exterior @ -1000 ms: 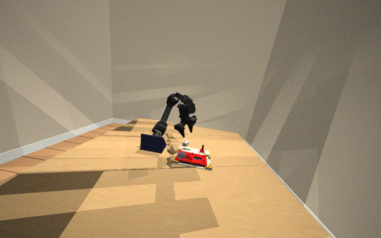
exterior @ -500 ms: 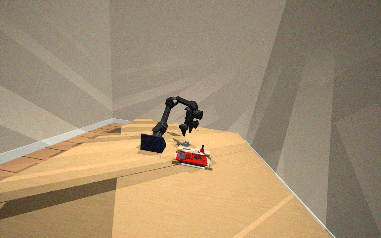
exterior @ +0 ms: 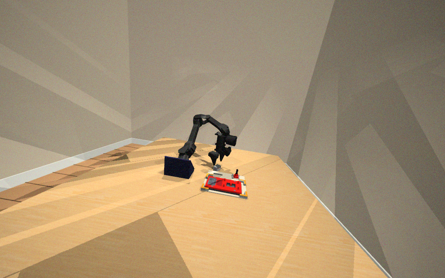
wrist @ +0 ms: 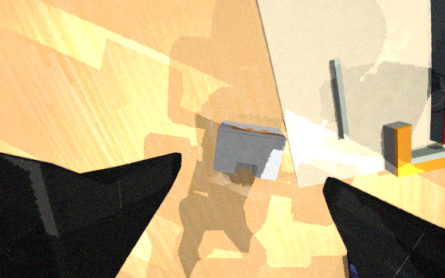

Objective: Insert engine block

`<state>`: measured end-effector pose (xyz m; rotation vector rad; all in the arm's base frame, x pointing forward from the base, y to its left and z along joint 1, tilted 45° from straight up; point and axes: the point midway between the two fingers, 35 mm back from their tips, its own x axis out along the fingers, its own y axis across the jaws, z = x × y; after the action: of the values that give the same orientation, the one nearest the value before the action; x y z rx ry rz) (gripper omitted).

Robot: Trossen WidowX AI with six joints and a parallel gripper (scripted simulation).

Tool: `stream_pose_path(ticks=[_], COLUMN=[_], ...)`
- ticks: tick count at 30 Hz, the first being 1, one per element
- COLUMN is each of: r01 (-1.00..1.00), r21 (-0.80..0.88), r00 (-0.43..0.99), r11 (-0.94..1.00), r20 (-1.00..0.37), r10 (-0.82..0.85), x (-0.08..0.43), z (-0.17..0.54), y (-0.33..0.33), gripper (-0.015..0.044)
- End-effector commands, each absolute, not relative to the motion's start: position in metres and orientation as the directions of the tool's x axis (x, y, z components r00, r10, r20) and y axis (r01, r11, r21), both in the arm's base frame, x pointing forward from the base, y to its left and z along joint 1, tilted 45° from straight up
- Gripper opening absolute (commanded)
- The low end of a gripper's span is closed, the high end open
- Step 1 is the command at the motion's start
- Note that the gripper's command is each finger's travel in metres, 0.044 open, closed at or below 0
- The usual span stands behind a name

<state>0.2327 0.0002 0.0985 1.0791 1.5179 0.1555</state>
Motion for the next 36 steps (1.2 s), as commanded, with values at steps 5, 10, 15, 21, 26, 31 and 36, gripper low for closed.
stream_pose_path(ticks=[5,10,15,21,26,31,36], r01=[0.529,0.529,0.528,0.528,0.528,0.528,0.528], r21=[0.641,0.641,0.642,0.643,0.643,0.643,0.643], r00=[0.139,0.139,0.14,0.14,0.14,0.14,0.14], r11=[0.556,0.556,0.556,0.555,0.555,0.555,0.555], r20=[-0.712,-0.712,-0.712,-0.711,-0.71,-0.71,-0.71], r10=[0.688,0.688,0.689,0.69,0.69,0.69,0.69], x=[0.235,0.237,0.238,0.239,0.239,0.239,0.239], z=[0.09,0.084,0.078,0.072,0.071,0.071,0.071], y=[0.009,0.015,0.02,0.027,0.028,0.028,0.028], gripper=[0.044,0.044,0.044,0.044,0.0361,0.023,0.0197])
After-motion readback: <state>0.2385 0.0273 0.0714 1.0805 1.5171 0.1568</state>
